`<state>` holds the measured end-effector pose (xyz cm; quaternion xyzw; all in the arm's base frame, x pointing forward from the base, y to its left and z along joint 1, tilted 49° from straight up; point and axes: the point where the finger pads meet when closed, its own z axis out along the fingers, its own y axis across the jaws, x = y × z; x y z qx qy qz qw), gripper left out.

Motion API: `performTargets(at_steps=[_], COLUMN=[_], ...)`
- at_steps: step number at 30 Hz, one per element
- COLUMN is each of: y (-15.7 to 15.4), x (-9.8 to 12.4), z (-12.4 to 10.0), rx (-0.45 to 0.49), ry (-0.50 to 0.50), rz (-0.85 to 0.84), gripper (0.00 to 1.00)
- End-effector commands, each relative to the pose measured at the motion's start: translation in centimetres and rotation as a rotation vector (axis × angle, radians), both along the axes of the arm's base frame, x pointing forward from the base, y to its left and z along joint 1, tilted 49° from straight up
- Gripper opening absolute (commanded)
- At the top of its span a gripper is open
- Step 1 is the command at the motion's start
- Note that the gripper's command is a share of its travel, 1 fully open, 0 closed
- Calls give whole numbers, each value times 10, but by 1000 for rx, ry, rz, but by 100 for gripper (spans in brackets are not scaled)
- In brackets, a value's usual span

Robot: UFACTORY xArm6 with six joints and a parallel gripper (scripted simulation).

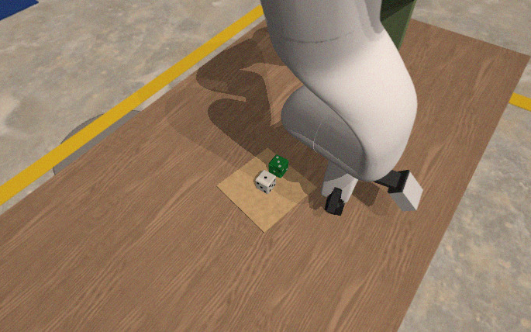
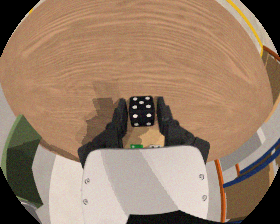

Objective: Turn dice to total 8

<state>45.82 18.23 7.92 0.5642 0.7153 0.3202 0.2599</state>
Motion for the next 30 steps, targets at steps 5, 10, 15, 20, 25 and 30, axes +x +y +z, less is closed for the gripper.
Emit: performTargets(at_steps=[5,10,15,20,25,30], y=[0,0,0,0,0,0], x=[0,0,0,0,0,0], z=[1,1,1,1,1,1], rx=[0,0,0,0,0,0], ry=[-1,-1,-1,-1,-1,-1], rz=[0,0,0,0,0,0], gripper=[47,47,47,47,47,27])
